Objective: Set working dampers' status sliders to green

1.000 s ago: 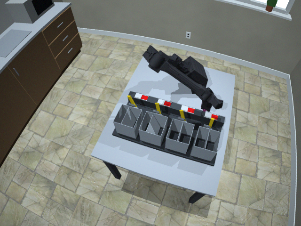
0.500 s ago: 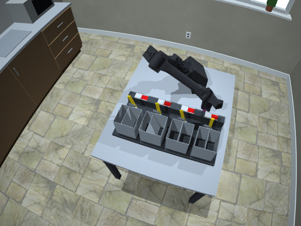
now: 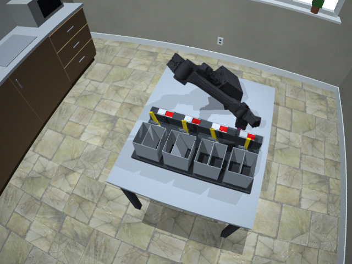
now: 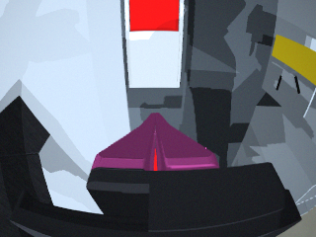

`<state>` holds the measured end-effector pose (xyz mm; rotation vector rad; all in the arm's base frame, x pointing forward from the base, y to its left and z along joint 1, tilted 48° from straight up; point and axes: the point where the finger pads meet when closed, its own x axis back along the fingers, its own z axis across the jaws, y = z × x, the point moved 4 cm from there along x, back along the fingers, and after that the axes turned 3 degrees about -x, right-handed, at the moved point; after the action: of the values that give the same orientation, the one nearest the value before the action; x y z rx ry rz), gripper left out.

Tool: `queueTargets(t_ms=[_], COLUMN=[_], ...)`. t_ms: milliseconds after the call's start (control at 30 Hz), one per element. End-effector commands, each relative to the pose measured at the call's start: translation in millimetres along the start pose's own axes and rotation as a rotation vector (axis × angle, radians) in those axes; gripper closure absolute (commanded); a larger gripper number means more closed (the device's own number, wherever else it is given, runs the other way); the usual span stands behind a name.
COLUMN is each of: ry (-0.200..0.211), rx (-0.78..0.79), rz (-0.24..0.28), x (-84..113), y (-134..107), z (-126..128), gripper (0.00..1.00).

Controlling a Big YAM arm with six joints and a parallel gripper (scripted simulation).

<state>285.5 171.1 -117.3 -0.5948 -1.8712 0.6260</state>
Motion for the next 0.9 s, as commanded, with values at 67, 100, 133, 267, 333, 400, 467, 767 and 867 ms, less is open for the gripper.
queueTargets(t_ms=[67,100,133,267,333,400,467,767,867], ry=[0.013,0.013,0.013,0.012,0.012,0.011,0.011,0.013,0.012], rx=[-0.027,-0.026,-0.026,-0.024,-0.023,-0.022,-0.018,0.000,0.000], rz=[0.004,0.004,0.004,0.003,0.003,0.003,0.003,0.010,0.010], x=[-4.6,-4.6,-4.7,-5.8,-6.3,-7.0,-8.2,-13.5,-15.3], y=[-0.3,-0.3,-0.3,0.1,0.4,0.6,0.7,-2.5,-2.4], z=[-3.4,-3.4,-3.3,-2.7,-2.4,-2.0,-1.2,2.5,2.2], gripper=[1.00,1.00,1.00,1.00,1.00,1.00,1.00,1.00,1.00])
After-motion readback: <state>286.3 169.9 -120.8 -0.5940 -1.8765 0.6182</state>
